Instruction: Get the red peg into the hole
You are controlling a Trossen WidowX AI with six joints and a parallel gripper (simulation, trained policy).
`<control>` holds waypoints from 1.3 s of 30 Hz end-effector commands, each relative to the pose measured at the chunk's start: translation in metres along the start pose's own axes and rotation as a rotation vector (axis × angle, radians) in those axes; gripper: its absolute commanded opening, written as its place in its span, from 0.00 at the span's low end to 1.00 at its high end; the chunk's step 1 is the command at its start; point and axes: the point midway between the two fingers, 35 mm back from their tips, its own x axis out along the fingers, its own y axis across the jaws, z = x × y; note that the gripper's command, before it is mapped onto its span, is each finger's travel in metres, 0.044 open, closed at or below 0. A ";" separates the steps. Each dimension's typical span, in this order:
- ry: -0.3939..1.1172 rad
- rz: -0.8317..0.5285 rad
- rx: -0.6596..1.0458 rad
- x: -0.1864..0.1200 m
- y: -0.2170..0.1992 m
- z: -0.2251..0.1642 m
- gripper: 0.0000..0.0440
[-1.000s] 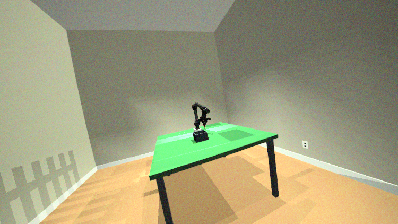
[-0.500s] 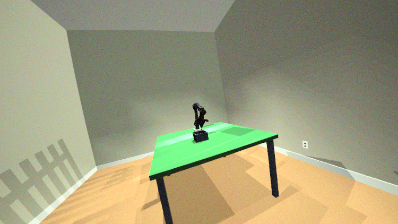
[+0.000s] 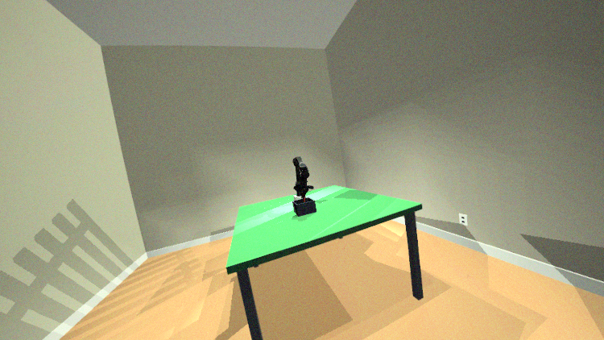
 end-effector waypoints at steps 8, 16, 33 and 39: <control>0.051 -0.042 -0.038 0.035 -0.001 0.002 0.30; 0.051 -0.056 -0.065 0.042 0.006 0.012 0.33; -0.065 0.003 -0.064 0.045 0.030 0.071 1.00; -0.135 0.031 -0.045 0.040 0.035 0.097 1.00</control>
